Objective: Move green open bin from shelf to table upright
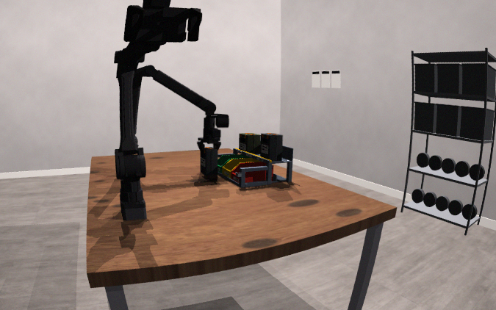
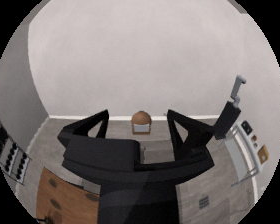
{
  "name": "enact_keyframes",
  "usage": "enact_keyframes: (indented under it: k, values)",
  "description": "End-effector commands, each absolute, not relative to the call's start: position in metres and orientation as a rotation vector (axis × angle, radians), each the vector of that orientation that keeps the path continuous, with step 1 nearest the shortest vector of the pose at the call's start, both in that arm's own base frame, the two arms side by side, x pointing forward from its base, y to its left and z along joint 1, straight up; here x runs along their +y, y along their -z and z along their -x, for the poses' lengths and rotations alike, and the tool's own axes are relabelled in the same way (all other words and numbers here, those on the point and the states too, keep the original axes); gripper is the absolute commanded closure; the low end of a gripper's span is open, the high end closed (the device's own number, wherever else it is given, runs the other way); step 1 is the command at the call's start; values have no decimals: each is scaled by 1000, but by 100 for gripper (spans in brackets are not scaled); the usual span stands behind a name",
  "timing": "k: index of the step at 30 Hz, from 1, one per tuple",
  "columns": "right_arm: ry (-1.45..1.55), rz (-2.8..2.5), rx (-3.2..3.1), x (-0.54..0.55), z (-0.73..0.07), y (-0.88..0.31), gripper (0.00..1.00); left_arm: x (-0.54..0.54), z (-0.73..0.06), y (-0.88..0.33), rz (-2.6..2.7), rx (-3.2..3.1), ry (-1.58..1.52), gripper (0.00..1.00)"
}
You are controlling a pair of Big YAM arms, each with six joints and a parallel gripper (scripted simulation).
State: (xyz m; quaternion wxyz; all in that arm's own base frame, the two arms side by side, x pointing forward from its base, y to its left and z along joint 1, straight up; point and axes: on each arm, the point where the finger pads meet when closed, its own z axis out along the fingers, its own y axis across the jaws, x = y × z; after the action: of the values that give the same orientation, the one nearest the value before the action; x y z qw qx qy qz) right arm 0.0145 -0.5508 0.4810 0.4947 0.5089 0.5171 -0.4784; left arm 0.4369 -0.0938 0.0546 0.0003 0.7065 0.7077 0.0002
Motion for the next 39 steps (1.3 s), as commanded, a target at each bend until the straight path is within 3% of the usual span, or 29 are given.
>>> enact_keyframes:
  k: [1, 39]
  values:
    - [1196, -1196, 1217, -545, -9, -501, 0, -90, -441, -68, -2182, 2239, -19, 100]
    - [1196, -1196, 1217, -545, -9, -501, 0, -89, -443, -74, -2178, 2234, -27, 100]
